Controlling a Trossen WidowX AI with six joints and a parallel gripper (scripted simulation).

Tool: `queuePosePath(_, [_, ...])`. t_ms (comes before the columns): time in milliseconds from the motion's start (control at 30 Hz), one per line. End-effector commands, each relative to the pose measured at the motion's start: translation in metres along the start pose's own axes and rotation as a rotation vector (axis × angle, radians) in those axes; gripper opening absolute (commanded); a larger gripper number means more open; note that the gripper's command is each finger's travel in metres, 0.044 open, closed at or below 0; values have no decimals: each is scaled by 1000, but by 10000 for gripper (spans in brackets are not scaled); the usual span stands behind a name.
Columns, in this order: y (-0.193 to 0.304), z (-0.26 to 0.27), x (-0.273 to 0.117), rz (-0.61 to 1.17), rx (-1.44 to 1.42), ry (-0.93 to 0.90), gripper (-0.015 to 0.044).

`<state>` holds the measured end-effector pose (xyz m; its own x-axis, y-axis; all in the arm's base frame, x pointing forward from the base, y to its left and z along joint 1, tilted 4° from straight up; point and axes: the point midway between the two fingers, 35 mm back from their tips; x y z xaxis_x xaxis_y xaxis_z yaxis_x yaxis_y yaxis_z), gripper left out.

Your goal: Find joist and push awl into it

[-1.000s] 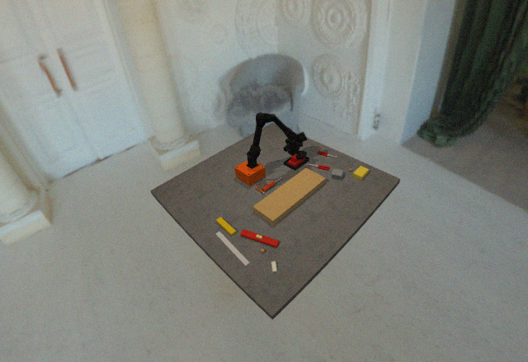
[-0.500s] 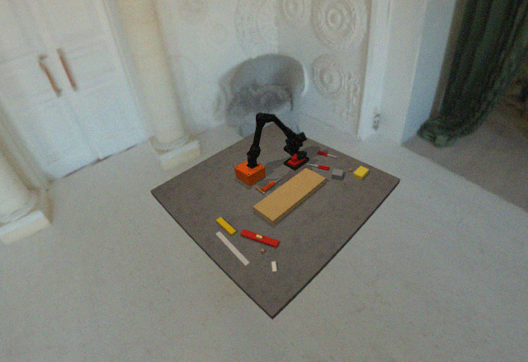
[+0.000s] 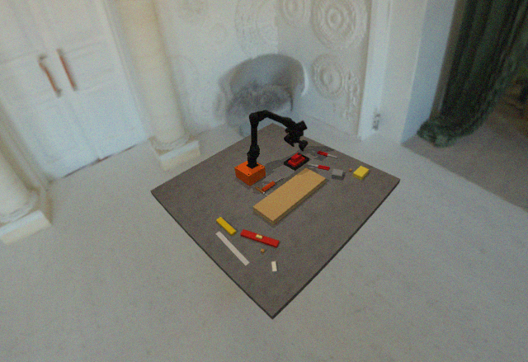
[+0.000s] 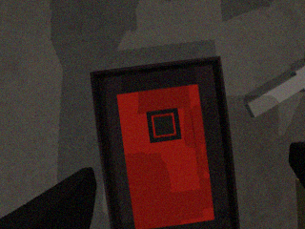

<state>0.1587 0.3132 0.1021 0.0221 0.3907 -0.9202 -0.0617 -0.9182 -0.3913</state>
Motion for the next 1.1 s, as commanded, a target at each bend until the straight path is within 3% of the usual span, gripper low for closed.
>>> queuePosePath(0, [27, -22, 3, 44, 110, 29, 440])
queuePosePath(200, [86, -68, -8, 97, 342, 107, 440])
queuePosePath(533, [234, -109, -35, 217, 804, 206, 440])
queuePosePath(833, [349, -76, -55, 293, 1231, 236, 440])
queuePosePath(1067, [406, -21, -62, 322, 1556, 222, 440])
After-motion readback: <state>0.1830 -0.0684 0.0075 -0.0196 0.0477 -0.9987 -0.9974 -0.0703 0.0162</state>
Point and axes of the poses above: the point midway between the two fingers, 35 mm back from their tips, its own x axis out along the fingers, its own z axis across the jaws, y = z × x, and after that the axes turned 3 degrees about x, right-handed
